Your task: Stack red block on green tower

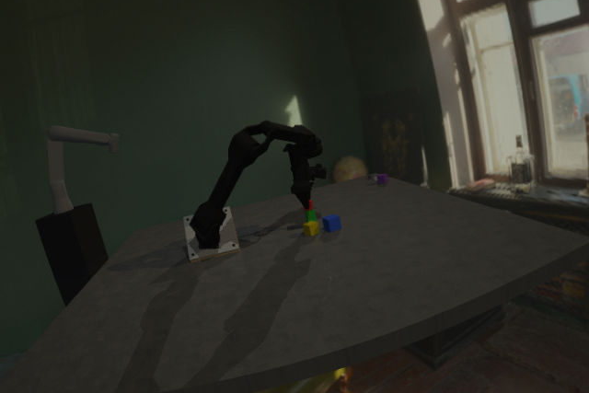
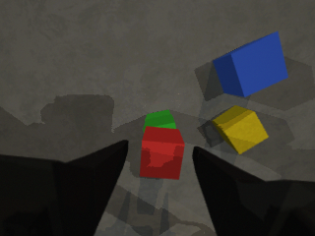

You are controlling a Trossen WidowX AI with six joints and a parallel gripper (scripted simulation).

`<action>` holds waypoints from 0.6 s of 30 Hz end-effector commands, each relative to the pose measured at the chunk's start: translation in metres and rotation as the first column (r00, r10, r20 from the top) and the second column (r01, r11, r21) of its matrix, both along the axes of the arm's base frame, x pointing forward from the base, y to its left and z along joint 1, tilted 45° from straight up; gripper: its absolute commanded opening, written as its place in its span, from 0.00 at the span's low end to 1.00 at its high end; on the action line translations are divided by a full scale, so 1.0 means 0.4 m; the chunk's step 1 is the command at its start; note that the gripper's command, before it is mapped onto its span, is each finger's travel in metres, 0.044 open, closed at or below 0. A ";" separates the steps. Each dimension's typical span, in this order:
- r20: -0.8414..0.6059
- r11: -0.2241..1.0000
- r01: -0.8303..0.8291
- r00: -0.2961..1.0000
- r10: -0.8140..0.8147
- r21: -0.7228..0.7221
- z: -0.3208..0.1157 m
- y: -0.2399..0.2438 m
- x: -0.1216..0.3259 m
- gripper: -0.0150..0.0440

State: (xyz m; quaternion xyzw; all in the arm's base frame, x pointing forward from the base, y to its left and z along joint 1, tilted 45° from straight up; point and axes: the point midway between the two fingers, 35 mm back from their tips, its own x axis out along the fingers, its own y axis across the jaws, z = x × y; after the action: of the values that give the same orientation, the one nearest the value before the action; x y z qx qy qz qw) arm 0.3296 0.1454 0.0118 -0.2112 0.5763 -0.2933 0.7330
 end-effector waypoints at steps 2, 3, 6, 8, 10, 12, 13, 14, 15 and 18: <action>0.001 1.000 0.001 1.000 -0.001 0.000 -0.001 -0.001 0.001 0.97; 0.001 1.000 0.001 1.000 -0.001 0.000 -0.001 -0.001 0.001 1.00; 0.001 1.000 0.001 1.000 -0.001 0.000 -0.001 -0.001 0.001 1.00; 0.001 1.000 0.001 1.000 -0.001 0.000 -0.001 -0.001 0.001 1.00; 0.001 1.000 0.001 1.000 -0.001 0.000 -0.001 -0.001 0.001 1.00; 0.001 1.000 0.001 1.000 -0.001 0.000 -0.001 -0.001 0.001 1.00; 0.001 1.000 0.001 1.000 -0.001 0.000 -0.001 -0.001 0.001 1.00; 0.001 1.000 0.001 1.000 -0.001 0.000 -0.001 -0.001 0.001 1.00; 0.001 1.000 0.001 1.000 -0.001 0.000 -0.001 -0.001 0.001 1.00; 0.001 1.000 0.001 1.000 -0.001 0.000 -0.001 -0.001 0.001 1.00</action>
State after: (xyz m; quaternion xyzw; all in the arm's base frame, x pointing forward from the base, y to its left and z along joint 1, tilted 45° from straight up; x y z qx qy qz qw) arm 0.3297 0.1453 0.0119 -0.2115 0.5760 -0.2933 0.7331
